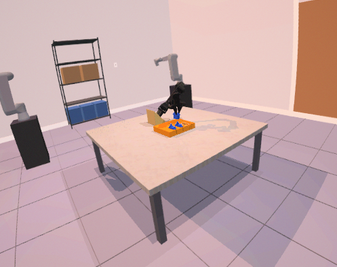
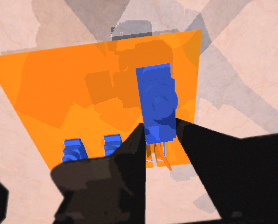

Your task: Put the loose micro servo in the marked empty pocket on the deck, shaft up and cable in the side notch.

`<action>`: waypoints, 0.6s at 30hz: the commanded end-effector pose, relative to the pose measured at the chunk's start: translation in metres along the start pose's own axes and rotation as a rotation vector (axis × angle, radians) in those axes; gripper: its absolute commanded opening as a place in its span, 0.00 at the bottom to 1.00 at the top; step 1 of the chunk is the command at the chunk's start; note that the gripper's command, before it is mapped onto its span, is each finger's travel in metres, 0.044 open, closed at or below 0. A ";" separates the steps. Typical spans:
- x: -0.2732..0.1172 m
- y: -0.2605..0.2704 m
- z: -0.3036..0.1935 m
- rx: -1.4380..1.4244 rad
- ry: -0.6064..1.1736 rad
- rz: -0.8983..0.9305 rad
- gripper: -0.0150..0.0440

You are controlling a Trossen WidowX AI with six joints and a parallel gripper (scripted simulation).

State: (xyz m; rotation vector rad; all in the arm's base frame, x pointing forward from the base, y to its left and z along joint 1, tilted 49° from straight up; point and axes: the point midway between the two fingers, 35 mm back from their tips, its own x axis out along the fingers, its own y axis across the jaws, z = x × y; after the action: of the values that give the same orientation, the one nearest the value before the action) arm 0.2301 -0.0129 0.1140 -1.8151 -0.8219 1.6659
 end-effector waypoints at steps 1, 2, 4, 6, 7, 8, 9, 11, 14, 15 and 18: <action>0.000 0.000 0.000 0.036 0.002 -0.002 0.25; 0.000 0.000 0.000 0.036 0.002 -0.002 0.25; 0.000 0.000 -0.002 0.036 0.002 -0.002 0.25; -0.001 0.000 -0.006 0.035 0.002 -0.002 0.25; -0.001 0.000 -0.009 0.035 0.002 -0.002 0.25; -0.001 0.000 -0.013 0.035 0.002 -0.002 0.25; -0.001 0.000 -0.017 0.035 0.003 -0.002 0.25; -0.001 0.000 -0.025 0.035 0.003 -0.002 0.25; -0.001 0.001 -0.036 0.034 0.003 -0.002 0.25; -0.001 0.001 -0.040 0.034 0.004 -0.002 0.25; -0.001 0.001 -0.052 0.033 0.004 -0.002 0.25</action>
State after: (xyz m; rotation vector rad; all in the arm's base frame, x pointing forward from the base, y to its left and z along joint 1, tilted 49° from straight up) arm 0.2661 -0.0117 0.1168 -1.7866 -0.7968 1.6742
